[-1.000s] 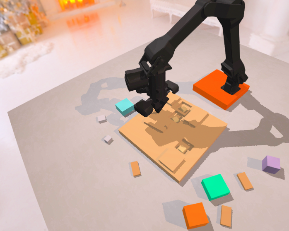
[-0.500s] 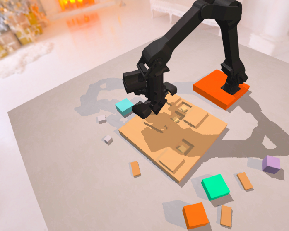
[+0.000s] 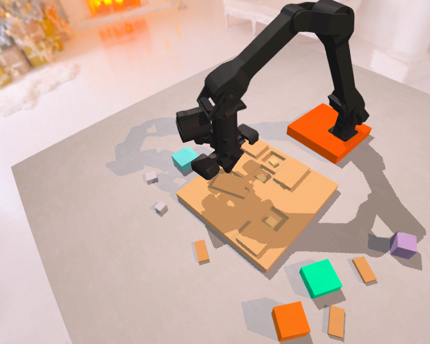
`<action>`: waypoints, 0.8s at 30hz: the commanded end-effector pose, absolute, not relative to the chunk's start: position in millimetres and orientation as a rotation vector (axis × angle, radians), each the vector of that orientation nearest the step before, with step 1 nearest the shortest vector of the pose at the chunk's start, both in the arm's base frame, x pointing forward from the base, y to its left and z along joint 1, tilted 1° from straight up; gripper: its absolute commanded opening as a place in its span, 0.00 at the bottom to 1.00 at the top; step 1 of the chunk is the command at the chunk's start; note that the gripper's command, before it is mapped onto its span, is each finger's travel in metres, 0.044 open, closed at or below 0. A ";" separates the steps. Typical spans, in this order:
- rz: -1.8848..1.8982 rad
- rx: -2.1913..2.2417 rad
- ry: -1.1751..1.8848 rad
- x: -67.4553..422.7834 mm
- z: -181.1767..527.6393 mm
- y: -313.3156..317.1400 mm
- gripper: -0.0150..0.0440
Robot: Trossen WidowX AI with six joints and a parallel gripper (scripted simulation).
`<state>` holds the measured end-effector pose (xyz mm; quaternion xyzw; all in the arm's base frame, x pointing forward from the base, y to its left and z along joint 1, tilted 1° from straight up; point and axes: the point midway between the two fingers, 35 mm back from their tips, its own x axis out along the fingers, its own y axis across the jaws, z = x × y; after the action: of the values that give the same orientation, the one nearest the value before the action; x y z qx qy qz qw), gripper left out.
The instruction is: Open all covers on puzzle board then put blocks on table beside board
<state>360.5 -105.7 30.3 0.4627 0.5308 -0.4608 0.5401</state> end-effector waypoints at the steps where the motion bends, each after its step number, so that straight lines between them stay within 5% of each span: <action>1: -1.100 1.100 1.263 366.9 28.8 -105.1 0.25; 24: -1.098 1.102 1.262 392.6 29.4 -98.1 0.25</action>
<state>387.5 -100.7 31.2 0.4637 0.5297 -0.4607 0.5405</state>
